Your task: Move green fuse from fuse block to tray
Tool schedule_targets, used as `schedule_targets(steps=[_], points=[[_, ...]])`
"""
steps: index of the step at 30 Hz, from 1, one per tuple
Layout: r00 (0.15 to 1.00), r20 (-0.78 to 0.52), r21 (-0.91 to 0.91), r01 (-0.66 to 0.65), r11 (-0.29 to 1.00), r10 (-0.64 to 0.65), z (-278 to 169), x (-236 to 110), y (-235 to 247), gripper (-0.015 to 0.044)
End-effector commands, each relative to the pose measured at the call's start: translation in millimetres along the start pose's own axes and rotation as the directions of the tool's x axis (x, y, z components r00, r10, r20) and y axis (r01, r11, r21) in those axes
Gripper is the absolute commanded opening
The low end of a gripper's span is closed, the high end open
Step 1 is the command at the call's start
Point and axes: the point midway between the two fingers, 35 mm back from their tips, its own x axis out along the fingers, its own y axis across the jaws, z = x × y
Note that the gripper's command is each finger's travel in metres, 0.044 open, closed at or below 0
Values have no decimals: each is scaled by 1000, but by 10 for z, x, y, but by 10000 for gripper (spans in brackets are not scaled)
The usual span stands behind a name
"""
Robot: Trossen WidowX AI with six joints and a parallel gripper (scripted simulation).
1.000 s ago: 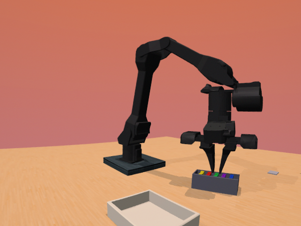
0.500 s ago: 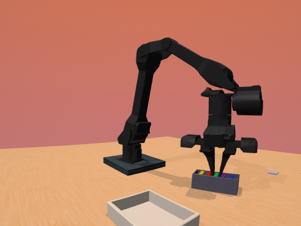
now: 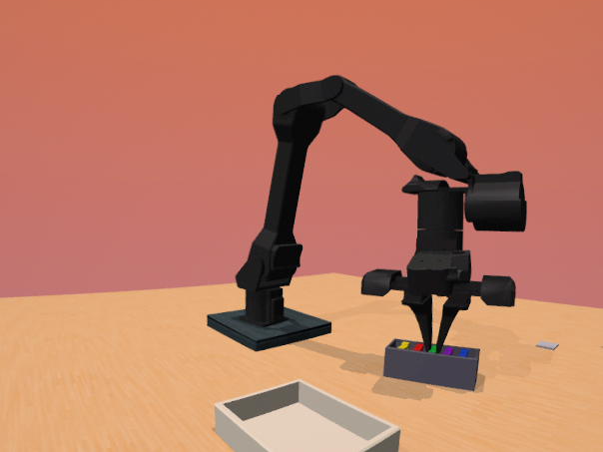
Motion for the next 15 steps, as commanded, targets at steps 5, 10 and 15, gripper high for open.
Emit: schedule_targets(steps=[5, 10, 15], points=[[1000, 0, 0, 0, 1000, 0, 0, -8, 1, 0], [1000, 0, 0, 0, 1000, 0, 0, -32, 3, 0], [1000, 0, 0, 0, 1000, 0, 0, -56, 4, 0]])
